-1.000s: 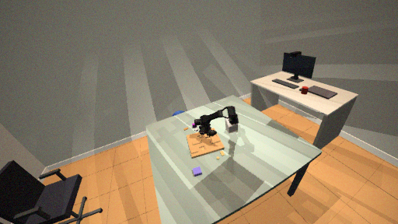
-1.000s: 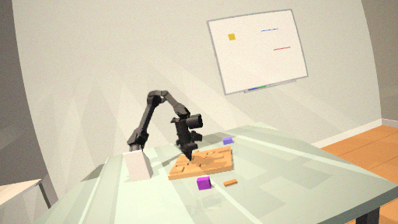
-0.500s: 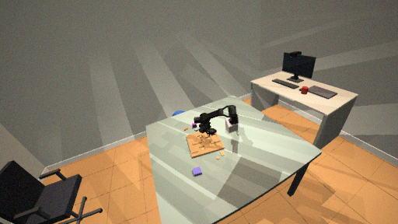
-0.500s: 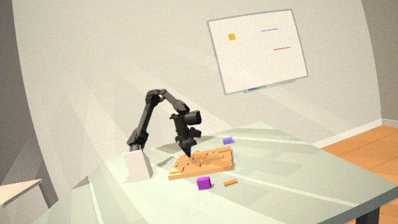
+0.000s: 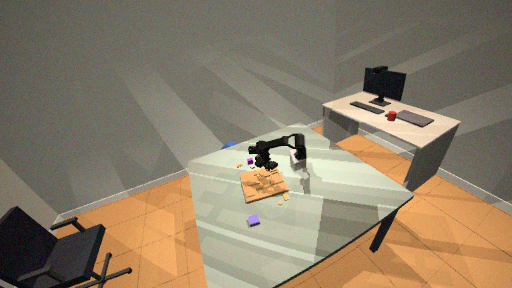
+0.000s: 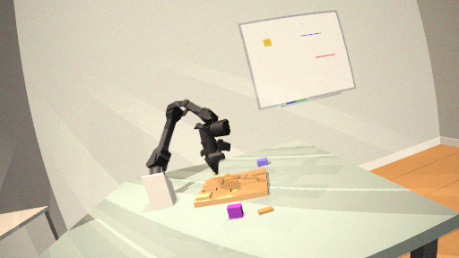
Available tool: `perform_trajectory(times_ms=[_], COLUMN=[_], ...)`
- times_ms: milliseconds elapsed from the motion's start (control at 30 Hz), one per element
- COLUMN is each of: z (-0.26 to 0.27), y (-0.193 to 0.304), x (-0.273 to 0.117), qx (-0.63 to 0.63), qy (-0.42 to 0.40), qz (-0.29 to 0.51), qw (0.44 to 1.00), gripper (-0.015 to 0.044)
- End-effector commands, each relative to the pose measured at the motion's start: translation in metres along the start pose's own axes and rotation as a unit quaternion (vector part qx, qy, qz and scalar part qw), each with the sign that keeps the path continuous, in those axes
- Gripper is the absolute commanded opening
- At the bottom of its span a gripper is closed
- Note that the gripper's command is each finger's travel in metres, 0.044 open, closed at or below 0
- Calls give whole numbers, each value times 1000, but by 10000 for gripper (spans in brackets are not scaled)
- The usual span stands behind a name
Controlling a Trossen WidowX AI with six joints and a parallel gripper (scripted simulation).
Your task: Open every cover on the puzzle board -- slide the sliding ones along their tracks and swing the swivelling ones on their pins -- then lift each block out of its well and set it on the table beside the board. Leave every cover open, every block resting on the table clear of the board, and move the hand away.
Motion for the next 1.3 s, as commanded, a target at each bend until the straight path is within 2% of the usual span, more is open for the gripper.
perform_trajectory(times_ms=[0,200,1267], z=[0,5,115], y=[-2,-4,-42], x=[-13,-19,-16], qx=[-5,-5,-4], qy=[5,6,27], qz=[-4,-3,1], qw=[1000,1000,1000], gripper=[80,80,80])
Point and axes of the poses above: the point midway between the two fingers, 35 mm back from their tips, its own x axis out along the fingers, its own z axis across the jaws, y = z × x, the point moved 10 cm from there along -x, back along the fingers, and after that the axes turned 6 degrees about x, right-handed, at the moved point
